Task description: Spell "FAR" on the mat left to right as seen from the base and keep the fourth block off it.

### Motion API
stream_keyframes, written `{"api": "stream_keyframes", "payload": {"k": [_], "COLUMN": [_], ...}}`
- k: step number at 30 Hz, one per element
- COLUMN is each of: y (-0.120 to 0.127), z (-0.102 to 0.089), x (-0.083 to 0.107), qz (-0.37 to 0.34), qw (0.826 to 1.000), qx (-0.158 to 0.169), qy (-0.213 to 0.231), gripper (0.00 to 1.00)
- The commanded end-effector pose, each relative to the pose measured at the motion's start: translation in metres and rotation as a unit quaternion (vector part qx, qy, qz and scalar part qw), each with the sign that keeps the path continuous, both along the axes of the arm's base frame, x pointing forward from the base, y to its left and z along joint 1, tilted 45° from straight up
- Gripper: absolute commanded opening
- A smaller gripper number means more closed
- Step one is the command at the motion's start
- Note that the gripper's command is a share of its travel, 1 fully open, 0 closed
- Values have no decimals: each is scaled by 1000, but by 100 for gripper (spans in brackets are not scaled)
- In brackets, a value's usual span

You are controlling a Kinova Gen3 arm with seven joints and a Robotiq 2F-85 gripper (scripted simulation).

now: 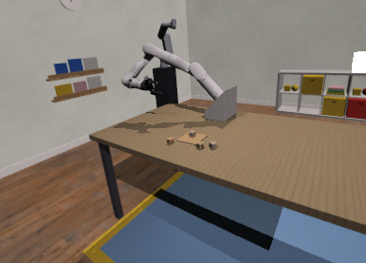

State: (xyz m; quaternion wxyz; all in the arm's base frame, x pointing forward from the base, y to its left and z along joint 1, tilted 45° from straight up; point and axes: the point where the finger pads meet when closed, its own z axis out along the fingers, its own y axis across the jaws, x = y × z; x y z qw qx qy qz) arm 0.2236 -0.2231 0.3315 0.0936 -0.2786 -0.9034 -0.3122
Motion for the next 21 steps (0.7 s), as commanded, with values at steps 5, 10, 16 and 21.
{"api": "stream_keyframes", "payload": {"k": [5,10,16,21], "y": [0,0,0,0], "z": [1,1,1,-1], "x": [0,0,0,1], "qz": [0,0,0,-1], "qw": [1000,1000,1000,1000], "qx": [0,0,0,-2], "qy": [0,0,0,3], "gripper": [100,100,100,100]}}
